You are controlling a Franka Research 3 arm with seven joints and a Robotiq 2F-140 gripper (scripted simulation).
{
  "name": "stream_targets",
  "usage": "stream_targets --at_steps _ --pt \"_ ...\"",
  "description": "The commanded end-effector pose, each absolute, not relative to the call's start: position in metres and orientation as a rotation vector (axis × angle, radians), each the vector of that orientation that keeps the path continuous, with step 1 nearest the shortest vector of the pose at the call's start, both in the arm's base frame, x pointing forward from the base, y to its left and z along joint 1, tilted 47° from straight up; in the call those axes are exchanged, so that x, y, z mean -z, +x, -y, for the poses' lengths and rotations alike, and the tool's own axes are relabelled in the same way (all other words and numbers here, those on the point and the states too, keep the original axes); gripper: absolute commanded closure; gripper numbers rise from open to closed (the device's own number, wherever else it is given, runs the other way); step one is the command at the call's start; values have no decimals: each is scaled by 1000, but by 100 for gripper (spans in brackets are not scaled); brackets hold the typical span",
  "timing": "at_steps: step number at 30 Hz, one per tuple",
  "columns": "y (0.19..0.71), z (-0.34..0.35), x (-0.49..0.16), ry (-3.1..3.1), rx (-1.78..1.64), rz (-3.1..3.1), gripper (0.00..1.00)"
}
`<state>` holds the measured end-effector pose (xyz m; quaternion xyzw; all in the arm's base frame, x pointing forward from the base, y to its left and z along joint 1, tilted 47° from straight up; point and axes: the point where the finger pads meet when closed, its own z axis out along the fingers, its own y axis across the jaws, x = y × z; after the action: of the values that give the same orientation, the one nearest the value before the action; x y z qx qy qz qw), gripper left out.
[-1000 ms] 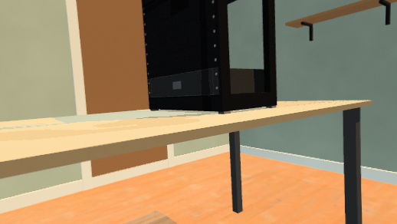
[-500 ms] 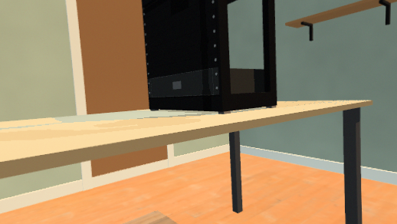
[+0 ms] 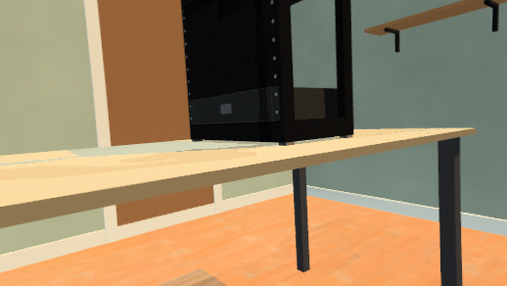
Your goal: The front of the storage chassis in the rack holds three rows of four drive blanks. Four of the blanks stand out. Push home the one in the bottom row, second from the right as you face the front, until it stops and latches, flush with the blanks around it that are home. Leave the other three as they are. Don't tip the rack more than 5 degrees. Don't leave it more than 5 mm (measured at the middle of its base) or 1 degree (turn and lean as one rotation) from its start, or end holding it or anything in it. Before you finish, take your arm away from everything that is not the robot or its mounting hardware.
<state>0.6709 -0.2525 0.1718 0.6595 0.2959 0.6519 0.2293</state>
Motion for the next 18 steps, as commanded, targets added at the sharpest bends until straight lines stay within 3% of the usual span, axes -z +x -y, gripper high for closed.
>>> stream_targets --at_steps 1,18 --pt "671 252 -171 1816 -1794 -818 100" --pt "662 225 -190 1816 -1794 -818 100"
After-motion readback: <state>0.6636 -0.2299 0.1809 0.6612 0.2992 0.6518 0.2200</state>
